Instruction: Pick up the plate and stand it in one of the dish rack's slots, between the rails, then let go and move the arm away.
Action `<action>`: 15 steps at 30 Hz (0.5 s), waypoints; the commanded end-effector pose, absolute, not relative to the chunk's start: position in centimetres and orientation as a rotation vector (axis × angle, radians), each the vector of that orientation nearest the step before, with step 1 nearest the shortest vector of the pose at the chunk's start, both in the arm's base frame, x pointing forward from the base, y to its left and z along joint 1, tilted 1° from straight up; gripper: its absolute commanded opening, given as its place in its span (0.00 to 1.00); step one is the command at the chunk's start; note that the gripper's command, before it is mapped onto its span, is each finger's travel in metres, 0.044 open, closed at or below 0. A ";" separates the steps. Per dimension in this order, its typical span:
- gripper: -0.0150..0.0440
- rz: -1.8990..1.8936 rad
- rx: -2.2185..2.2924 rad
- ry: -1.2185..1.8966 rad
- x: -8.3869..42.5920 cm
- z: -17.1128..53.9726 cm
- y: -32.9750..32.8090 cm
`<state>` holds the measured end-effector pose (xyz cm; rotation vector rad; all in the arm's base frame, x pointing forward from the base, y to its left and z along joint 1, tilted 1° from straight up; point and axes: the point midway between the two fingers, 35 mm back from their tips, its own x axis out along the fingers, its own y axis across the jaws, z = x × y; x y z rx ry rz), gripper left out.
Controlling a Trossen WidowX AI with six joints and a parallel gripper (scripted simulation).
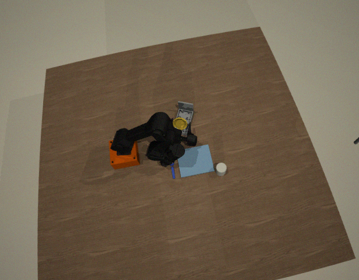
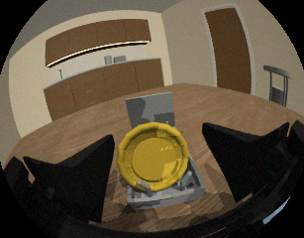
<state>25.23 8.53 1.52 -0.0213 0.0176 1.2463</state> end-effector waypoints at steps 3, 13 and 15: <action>0.93 1.257 -0.032 -0.012 25.5 6.8 8.4; 0.93 1.269 -0.042 -0.032 25.8 12.0 8.2; 0.93 1.265 -0.039 -0.030 25.9 12.0 8.2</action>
